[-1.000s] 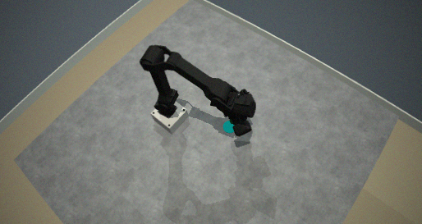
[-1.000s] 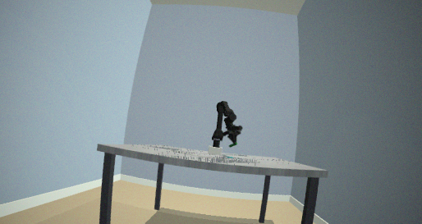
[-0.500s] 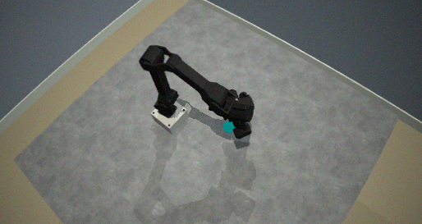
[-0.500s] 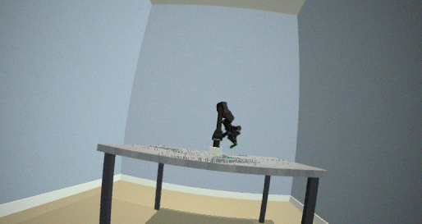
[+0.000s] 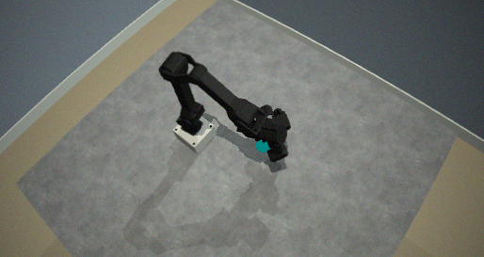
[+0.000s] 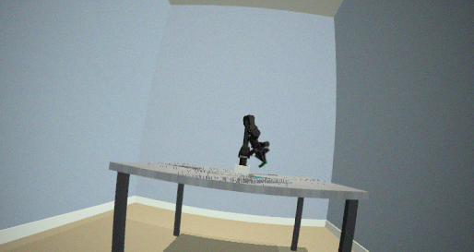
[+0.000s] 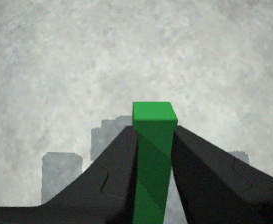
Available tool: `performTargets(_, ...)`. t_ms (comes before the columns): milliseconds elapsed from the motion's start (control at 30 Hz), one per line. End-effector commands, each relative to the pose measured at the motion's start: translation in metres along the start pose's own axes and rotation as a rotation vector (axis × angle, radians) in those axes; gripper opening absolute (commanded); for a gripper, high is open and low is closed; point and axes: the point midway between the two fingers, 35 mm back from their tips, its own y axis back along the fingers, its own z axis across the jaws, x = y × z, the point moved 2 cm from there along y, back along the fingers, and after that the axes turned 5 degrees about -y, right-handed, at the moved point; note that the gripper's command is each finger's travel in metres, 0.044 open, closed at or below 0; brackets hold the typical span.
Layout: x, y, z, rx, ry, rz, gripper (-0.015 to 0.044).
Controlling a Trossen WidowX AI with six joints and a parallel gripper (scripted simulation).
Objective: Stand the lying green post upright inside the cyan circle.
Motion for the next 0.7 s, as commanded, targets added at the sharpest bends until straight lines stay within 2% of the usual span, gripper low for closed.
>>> performTargets(0,0.0019,-0.0009,-0.0013,-0.009,-0.012,-0.028,0.0023)
performTargets(667,0.0042,-0.0006,-0.0081,-0.033,-0.026,-0.161,0.0023)
